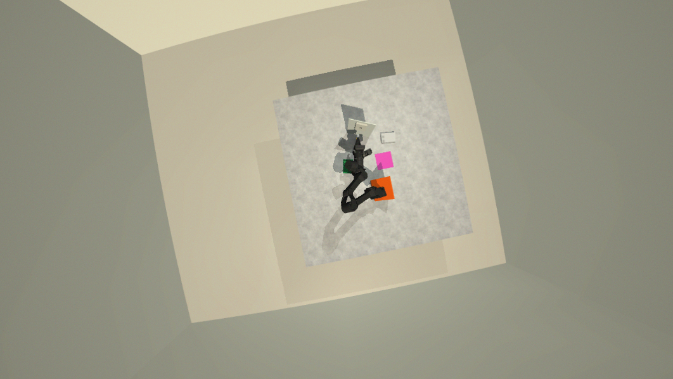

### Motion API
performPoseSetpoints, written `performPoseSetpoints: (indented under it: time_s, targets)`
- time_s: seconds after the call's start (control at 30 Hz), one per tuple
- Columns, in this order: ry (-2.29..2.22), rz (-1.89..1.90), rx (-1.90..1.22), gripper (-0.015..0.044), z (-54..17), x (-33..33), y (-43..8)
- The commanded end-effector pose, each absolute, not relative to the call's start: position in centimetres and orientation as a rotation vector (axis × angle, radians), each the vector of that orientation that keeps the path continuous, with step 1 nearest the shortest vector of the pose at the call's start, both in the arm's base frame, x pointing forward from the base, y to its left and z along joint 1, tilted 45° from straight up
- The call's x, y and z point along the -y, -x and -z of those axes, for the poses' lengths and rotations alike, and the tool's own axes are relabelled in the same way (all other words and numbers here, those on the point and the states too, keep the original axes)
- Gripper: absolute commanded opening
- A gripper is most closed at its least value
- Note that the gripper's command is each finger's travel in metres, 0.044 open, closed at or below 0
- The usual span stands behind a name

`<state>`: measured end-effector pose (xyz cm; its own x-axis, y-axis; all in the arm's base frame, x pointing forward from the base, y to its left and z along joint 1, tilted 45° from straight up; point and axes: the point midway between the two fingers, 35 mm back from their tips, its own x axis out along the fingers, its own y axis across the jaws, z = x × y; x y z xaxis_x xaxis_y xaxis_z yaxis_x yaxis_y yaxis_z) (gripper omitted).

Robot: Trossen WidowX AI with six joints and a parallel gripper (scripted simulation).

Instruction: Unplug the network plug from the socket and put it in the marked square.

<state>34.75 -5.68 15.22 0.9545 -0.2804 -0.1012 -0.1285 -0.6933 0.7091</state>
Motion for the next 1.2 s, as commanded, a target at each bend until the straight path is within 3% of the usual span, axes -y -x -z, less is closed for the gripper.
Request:
performPoseSetpoints:
  time_s: [0.0, 1.17]
  targets:
    - [-2.344, 0.260, 0.295, 0.0000, -15.3, 5.7, -34.6]
    - [-2.341, 0.261, 0.292, 0.0000, -18.8, 7.9, -32.5]
